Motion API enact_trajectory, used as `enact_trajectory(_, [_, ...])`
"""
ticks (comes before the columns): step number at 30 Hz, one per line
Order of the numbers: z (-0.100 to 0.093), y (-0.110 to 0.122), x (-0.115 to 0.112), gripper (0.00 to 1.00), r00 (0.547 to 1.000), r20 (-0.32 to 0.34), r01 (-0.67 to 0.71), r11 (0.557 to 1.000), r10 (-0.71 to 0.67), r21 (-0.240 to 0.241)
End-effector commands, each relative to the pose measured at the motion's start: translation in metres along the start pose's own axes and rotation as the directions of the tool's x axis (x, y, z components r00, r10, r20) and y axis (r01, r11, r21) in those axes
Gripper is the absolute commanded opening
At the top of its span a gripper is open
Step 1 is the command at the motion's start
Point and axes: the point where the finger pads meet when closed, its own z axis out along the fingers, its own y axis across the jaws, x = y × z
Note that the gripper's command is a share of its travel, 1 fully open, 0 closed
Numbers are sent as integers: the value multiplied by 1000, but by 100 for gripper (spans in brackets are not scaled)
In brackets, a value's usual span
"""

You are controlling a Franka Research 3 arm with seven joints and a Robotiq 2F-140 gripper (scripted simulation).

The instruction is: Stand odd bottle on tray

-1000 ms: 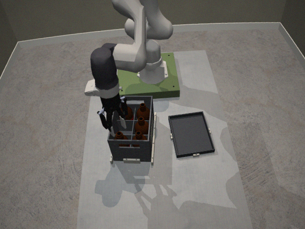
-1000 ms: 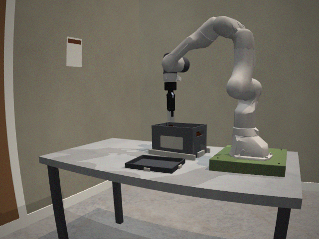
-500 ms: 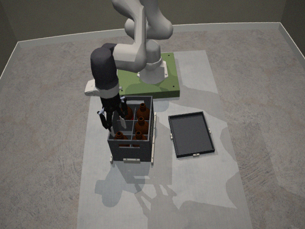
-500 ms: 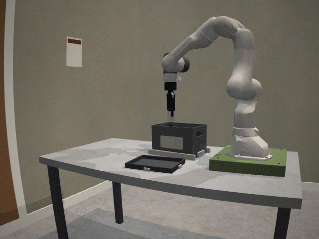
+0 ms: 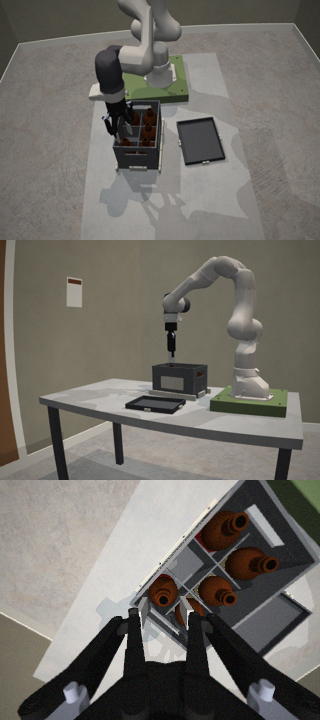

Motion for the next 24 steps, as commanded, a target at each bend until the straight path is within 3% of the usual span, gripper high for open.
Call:
enact_trajectory(1, [1,-1,2,44,1000,-2,4,1000,-4,2])
enact_trajectory(24, [13,-1,2,44,1000,-2,4,1000,-4,2])
